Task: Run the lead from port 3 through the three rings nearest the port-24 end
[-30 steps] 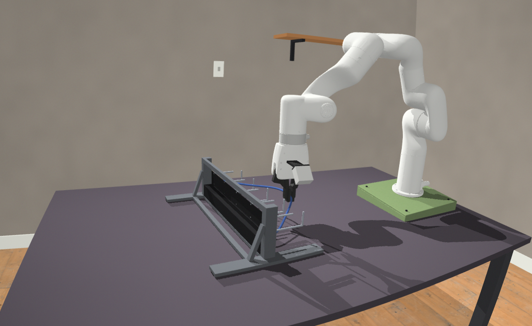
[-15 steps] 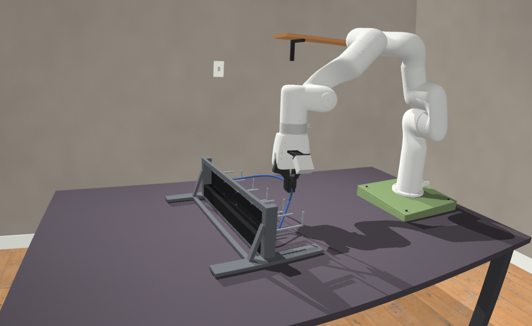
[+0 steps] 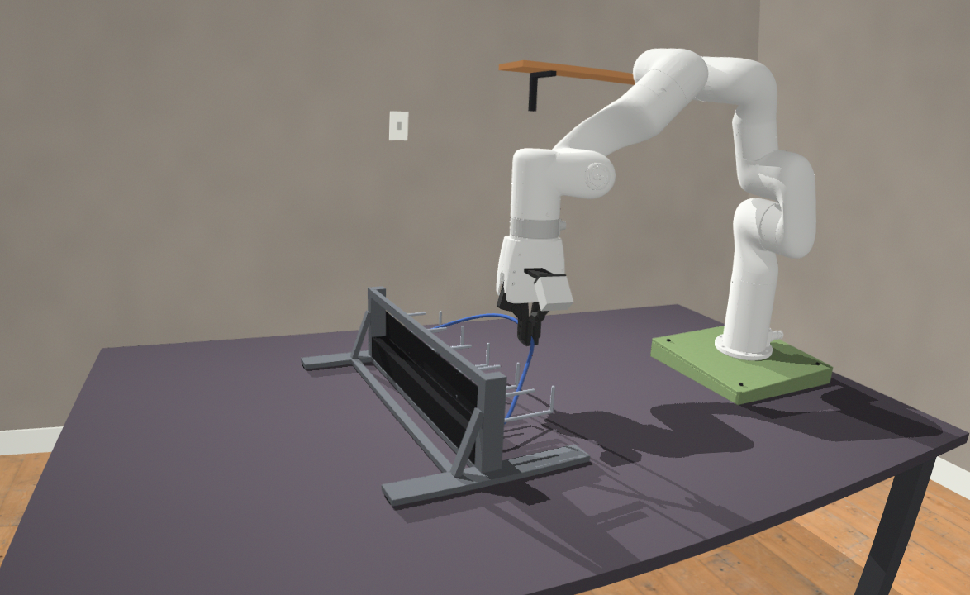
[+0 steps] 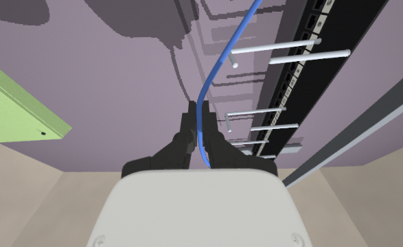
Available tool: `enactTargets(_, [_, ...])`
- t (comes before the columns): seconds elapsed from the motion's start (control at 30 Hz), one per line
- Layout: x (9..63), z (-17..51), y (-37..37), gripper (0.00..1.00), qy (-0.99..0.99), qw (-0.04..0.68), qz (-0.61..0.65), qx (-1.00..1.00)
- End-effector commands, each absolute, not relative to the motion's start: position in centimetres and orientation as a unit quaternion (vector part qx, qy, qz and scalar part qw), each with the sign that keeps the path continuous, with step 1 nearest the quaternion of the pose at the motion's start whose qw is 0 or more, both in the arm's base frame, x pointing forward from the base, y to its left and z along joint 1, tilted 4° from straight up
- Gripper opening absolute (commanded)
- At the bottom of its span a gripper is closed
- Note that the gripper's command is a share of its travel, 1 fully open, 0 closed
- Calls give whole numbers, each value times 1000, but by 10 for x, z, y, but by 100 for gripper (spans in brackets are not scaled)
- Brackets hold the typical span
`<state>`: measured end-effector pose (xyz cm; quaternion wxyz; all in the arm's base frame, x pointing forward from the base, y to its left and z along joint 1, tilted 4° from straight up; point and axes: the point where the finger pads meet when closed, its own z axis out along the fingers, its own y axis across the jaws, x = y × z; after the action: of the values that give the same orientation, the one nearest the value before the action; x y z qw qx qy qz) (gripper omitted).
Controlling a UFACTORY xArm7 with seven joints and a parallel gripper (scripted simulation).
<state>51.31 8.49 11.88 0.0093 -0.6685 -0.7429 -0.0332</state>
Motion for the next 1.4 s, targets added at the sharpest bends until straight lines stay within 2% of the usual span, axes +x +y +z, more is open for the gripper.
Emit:
enactTargets(0.0, [519,122,84,0,-745,7,-35,-666])
enactTargets(0.2, [569,123,85,0,-775,6,-35,-631])
enactTargets(1.37, [571,123,85,0,-775,6,-35,-630])
